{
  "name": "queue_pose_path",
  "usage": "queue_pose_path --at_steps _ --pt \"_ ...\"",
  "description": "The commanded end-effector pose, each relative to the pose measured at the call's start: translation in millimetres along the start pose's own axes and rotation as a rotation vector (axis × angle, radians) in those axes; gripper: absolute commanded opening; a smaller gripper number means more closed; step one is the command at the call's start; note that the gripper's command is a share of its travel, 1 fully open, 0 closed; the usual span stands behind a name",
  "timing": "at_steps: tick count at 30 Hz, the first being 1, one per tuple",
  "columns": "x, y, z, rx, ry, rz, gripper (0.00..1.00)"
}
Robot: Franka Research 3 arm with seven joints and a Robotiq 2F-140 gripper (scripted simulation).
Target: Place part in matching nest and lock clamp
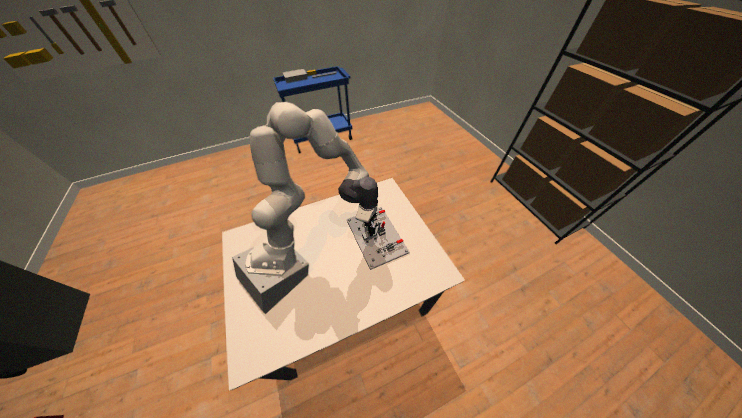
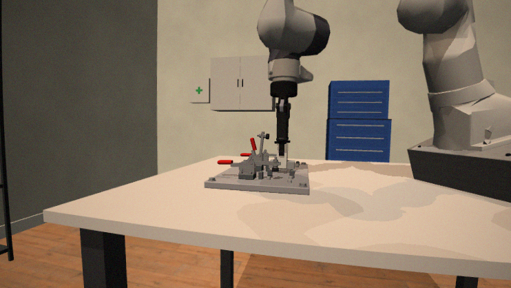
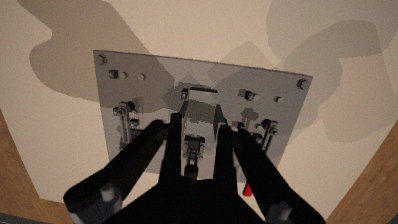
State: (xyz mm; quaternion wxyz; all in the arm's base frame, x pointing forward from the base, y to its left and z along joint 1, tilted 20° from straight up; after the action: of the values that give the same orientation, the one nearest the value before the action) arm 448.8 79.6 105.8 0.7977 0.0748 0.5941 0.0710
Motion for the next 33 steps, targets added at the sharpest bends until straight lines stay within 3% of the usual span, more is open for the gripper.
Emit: queue_pose_path --at_steps 1,33 --pt "-0.3 -0.8 0.4 0.002 -0.004 -0.003 0.0" --pt "5.0 -2.9 0.0 0.002 -0.004 -0.003 0.0"
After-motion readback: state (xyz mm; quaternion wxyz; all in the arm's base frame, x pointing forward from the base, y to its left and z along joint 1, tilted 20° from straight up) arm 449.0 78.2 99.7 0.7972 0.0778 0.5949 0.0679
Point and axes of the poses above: the point where the finger pads meet when closed, its own x axis out along the fingers, its own y axis across the jaws, z = x × y, the point moved 1 cm from there along -x, back along the fingers, and after that the axes turned 11 degrees about x, right-handed, at the moved point
